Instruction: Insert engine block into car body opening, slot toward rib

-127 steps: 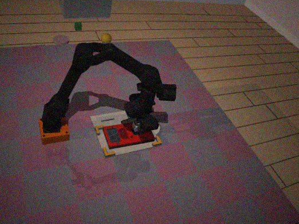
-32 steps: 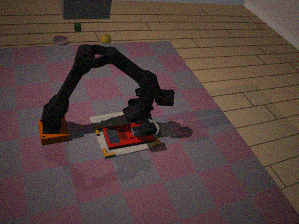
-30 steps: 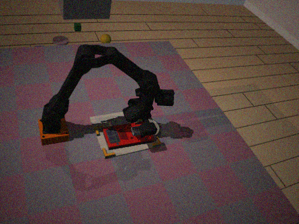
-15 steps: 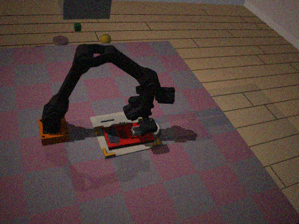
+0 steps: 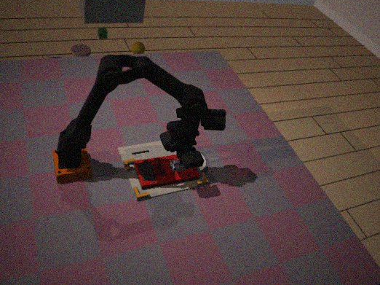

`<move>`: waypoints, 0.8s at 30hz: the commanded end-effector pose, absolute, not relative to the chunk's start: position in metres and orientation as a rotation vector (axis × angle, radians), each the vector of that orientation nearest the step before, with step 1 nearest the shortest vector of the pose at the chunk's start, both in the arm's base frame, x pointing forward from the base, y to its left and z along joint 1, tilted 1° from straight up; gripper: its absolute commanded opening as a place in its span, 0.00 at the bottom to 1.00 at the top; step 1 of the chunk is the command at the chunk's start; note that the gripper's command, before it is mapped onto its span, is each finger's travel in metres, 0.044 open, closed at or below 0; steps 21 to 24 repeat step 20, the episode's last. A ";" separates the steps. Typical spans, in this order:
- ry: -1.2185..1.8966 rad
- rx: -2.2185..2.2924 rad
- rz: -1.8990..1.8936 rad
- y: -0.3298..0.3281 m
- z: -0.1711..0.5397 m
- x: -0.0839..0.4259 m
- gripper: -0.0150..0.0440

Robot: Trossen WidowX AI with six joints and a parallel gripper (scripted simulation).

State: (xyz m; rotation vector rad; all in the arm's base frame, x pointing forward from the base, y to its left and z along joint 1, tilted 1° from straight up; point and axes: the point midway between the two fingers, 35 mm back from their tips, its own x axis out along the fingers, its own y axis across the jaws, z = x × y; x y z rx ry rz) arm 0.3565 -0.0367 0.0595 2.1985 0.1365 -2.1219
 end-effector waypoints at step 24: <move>0.138 2.203 -2.125 -0.036 0.060 0.356 0.30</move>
